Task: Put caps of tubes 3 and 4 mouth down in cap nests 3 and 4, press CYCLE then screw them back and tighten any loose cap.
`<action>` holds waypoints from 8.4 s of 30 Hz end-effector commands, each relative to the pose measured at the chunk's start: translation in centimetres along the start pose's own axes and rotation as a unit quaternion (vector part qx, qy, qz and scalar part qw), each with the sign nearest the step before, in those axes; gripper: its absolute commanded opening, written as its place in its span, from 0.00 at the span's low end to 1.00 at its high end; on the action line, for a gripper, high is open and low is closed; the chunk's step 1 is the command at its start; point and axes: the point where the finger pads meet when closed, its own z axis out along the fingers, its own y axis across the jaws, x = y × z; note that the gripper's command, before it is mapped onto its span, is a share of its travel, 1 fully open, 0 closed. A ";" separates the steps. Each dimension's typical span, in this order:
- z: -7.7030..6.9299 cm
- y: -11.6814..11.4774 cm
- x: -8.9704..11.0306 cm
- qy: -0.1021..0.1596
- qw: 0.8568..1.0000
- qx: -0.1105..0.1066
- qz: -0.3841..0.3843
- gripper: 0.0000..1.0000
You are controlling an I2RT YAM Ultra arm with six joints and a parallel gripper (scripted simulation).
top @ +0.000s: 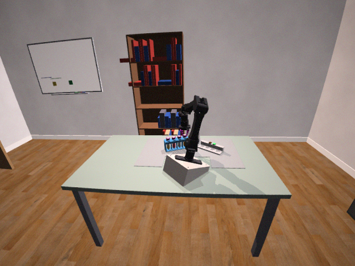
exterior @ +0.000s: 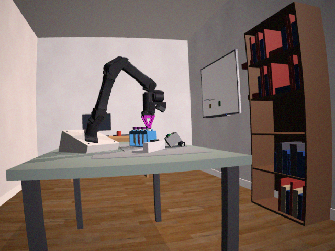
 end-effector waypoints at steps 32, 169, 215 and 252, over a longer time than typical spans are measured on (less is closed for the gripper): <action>-0.5 0.0 -0.3 -0.009 0.976 -0.001 -0.216 0.49; -0.5 0.0 -0.5 -0.006 0.878 -0.006 0.478 0.00; -0.6 0.0 -0.5 -0.007 0.897 -0.006 0.443 0.49; -0.6 0.2 -0.4 -0.009 0.980 -0.001 -0.200 0.49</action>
